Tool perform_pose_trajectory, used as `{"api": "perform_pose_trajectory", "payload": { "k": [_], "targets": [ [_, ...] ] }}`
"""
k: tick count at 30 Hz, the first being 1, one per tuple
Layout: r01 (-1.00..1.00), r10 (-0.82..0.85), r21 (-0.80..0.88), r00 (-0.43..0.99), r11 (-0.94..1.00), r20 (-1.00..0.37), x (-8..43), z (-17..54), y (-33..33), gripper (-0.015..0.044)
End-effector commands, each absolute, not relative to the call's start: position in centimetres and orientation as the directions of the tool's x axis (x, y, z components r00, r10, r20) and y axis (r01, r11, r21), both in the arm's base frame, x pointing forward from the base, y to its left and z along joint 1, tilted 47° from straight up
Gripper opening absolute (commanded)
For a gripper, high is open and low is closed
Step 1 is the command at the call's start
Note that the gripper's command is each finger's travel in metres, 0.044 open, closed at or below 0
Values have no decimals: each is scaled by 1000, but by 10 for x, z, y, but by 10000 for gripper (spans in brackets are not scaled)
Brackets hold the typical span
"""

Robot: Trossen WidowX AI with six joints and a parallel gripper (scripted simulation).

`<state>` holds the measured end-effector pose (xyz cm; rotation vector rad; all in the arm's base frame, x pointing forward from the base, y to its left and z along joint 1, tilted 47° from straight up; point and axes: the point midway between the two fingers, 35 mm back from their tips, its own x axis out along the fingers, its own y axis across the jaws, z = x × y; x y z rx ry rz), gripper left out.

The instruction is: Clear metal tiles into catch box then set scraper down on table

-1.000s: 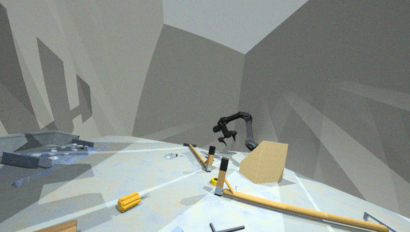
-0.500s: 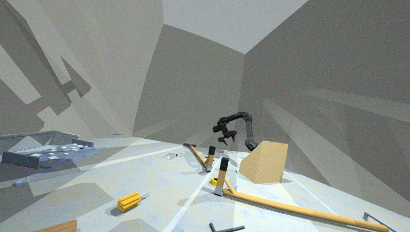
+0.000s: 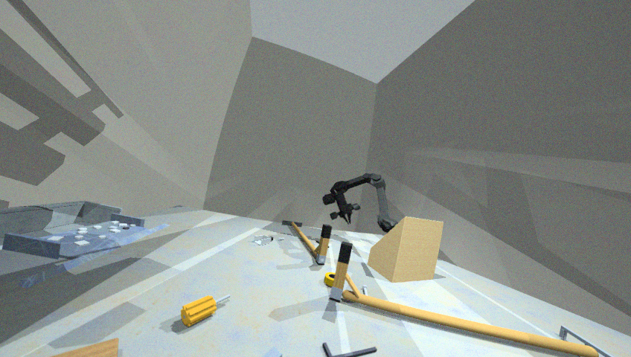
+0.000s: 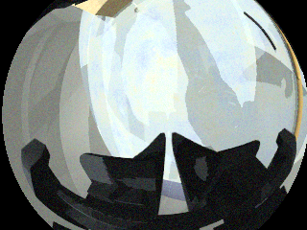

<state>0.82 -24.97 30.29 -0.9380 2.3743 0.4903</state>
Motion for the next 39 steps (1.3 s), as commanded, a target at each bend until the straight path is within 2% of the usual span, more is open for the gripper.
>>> {"api": "perform_pose_trajectory", "payload": {
  "k": [1, 39],
  "targets": [
    [-716, -532, 89, -591, 692, -606, 25, 297, -256, 0],
    [-698, -646, -250, -385, 671, -659, 179, 238, -256, 0]
  ]
}}
